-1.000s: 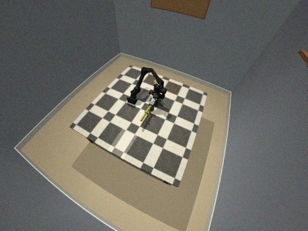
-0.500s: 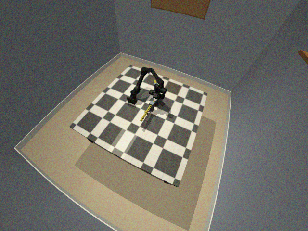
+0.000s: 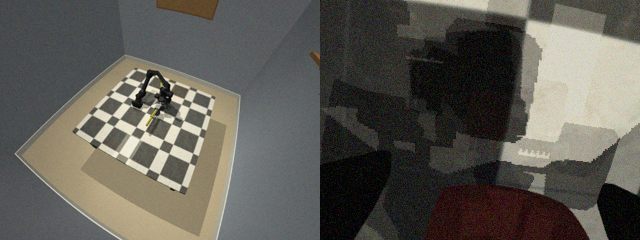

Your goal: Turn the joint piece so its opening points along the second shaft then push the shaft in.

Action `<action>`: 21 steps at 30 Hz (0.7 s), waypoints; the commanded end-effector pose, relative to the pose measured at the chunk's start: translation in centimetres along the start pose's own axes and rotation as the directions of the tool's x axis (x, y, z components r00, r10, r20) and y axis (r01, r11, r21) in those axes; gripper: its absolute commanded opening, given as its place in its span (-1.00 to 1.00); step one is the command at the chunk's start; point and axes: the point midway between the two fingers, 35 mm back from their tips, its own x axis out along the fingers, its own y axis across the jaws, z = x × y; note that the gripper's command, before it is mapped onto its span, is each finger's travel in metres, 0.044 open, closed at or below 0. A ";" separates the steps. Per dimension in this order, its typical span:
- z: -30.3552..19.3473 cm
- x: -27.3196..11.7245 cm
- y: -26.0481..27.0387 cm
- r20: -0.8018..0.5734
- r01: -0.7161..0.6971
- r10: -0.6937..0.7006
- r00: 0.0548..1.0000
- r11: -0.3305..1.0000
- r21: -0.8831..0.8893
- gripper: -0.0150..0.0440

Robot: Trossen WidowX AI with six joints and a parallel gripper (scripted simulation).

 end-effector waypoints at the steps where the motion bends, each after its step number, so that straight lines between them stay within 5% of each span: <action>1: 0.0 -0.1 -0.1 -0.018 0.006 -0.006 1.000 1.000 -0.002 1.00; 10: 0.6 -2.6 -0.1 -0.264 -0.008 0.005 0.965 1.000 -0.008 1.00; 16: 0.6 -2.8 0.0 -0.266 -0.014 0.011 0.964 1.000 -0.009 1.00; 21: 0.7 -6.7 0.3 -0.202 -0.133 0.125 0.971 0.991 -0.028 1.00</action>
